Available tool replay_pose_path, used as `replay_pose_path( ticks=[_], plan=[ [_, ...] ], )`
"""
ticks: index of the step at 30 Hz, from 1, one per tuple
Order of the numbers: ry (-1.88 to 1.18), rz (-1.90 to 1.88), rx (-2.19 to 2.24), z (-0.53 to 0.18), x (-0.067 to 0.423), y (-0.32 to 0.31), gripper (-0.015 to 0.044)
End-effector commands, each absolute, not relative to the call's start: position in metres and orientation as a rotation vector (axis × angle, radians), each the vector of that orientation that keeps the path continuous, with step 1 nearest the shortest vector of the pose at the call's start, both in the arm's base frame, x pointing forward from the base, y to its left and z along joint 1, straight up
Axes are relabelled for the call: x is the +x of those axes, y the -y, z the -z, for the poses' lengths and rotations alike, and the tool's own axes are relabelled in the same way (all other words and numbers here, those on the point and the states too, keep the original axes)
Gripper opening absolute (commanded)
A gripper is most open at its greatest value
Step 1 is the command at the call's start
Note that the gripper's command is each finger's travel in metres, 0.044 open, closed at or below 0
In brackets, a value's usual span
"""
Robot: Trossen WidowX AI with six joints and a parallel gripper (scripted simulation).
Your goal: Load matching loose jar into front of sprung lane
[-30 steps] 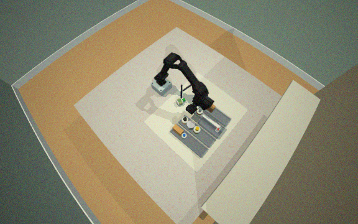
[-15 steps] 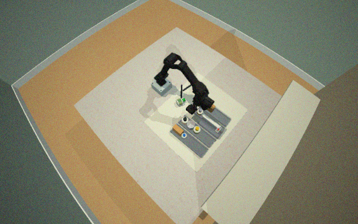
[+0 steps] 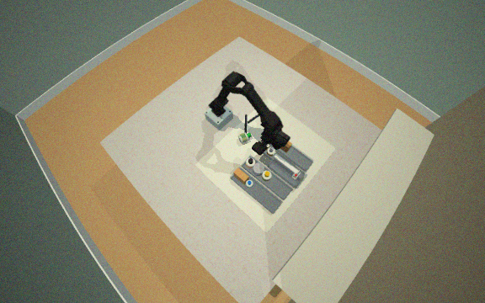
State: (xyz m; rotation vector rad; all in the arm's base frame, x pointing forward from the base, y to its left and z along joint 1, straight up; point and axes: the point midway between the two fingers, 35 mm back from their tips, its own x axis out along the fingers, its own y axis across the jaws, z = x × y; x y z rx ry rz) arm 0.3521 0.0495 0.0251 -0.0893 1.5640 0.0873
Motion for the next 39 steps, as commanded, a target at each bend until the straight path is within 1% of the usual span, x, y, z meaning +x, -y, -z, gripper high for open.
replay_pose_path(
  ticks=[1, 39],
  plan=[
    [-1.539, -0.09, -0.088, -0.024, 0.358, -0.05, 0.0],
    [-1.539, -0.09, -0.088, -0.011, 0.357, -0.05, 0.0]
  ],
)
